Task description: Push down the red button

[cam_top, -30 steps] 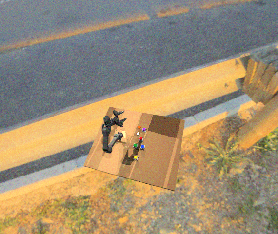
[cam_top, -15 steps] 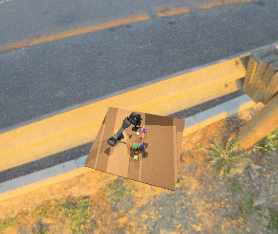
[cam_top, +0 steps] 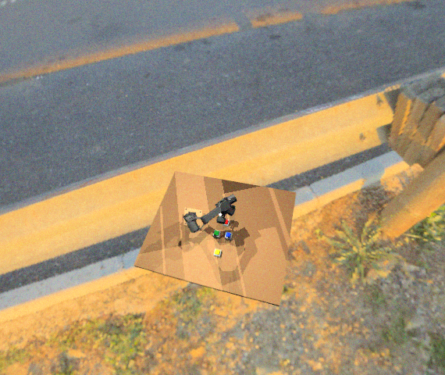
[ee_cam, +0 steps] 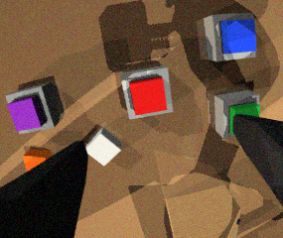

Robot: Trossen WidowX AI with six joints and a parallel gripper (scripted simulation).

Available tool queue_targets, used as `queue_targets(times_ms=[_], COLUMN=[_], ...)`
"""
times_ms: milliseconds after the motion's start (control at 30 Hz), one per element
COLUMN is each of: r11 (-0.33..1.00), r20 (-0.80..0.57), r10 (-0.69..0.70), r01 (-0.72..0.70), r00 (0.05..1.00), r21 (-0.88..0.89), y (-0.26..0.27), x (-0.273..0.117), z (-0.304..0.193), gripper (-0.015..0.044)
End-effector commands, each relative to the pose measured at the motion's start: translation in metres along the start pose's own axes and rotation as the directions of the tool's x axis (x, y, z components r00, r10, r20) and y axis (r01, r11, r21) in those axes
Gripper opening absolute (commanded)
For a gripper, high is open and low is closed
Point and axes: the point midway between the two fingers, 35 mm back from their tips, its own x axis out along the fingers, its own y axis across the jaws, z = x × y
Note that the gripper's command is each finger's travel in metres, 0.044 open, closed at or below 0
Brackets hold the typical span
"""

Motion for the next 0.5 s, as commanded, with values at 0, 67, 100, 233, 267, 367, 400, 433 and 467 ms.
queue_targets(times_ms=[0, 67, 100, 233, 267, 367, 400, 433, 467], r11=[1.000, 1.000, 1.000, 1.000, 1.000, 1.000, 1.000, 1.000, 1.000], r20=[-0.021, -0.021, -0.021, -0.020, -0.020, -0.020, -0.020, -0.020, -0.020], r10=[-0.009, -0.009, -0.008, -0.012, -0.012, -0.012, -0.012, -0.012, -0.012], r01=[0.009, 0.009, 0.008, 0.011, 0.012, 0.012, 0.012, 0.012, 0.012], r00=[1.000, 1.000, 1.000, 1.000, 1.000, 1.000, 1.000, 1.000, 1.000], r21=[-0.018, -0.018, -0.018, -0.018, -0.017, -0.017, -0.017, -0.017, -0.017], y=[-0.001, -0.001, 0.000, -0.002, -0.002, -0.002, -0.002, -0.002, -0.002], x=[0.004, 0.007, 0.015, 0.064, 0.066, 0.066, 0.066, 0.066, 0.066], z=[-0.003, -0.003, -0.002, -0.004, -0.004, -0.004, -0.004, -0.004, -0.004], gripper=[0.0400, 0.0374, 0.0348, 0.0242, 0.0216, 0.0138, 0.0111, 0.0085, 0.0059])
